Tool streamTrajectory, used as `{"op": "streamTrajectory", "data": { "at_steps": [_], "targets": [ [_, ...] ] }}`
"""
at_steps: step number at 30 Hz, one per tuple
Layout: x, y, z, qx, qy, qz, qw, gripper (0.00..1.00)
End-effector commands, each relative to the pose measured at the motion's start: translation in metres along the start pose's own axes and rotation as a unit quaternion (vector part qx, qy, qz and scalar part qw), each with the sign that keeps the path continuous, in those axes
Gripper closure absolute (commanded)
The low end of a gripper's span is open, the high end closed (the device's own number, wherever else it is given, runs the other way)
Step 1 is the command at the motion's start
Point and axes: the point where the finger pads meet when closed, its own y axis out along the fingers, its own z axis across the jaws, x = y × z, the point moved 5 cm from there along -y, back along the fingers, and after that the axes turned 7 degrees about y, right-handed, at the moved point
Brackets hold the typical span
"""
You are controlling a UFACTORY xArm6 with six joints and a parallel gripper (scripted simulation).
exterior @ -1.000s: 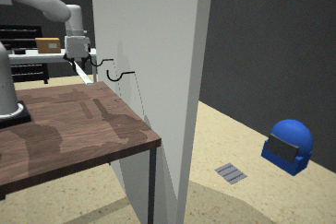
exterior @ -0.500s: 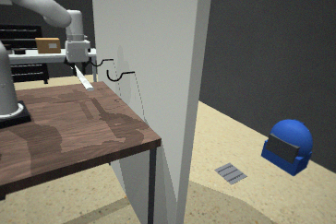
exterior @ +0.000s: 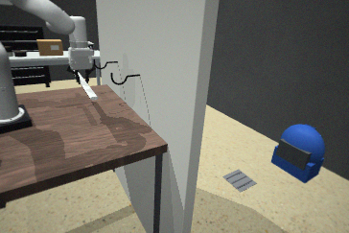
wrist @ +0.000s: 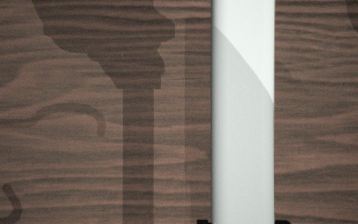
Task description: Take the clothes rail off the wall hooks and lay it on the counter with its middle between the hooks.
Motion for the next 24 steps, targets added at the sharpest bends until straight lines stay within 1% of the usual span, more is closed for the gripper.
{"op": "streamTrajectory", "data": {
  "at_steps": [1,24],
  "targets": [
    [0.0,0.003,-0.002,-0.003,0.0,-0.001,1.0,1.0],
    [0.0,0.038,-0.002,-0.003,0.0,-0.001,1.0,1.0]
  ]
}}
